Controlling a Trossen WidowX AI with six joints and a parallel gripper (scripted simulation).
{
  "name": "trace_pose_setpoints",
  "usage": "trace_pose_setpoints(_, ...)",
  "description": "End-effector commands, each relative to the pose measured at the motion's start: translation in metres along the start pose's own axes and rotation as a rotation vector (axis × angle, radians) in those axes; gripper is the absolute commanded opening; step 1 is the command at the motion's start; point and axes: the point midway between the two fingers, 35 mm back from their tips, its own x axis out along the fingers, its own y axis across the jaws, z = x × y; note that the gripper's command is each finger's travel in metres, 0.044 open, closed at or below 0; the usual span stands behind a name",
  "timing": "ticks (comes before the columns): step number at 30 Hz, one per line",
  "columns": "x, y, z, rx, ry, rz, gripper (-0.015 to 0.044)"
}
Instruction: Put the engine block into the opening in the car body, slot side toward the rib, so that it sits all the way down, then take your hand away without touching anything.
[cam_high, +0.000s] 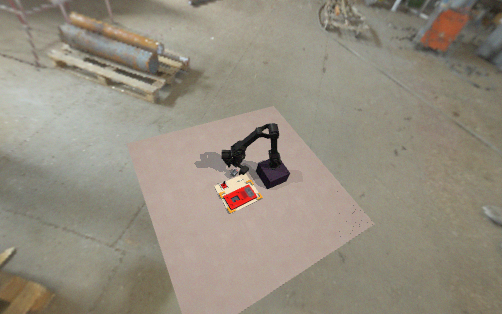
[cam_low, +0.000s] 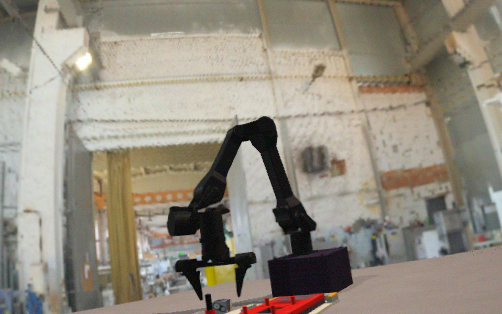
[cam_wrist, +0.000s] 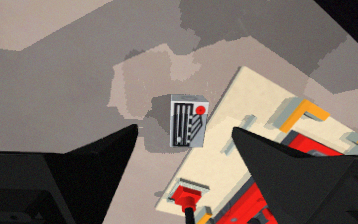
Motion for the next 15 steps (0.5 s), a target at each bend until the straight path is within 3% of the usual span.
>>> trace_pose_setpoints(1,0.0070,-0.0021,0.0010,-0.003,0.000,-0.007,0.0440)
trace_pose_setpoints(8,0.0157,-0.0025,0.0012,-0.003,0.000,-0.007,0.0440)
trace_pose_setpoints(15,0.0157,-0.0025,0.0012,-0.003,0.000,-0.007,0.0256)
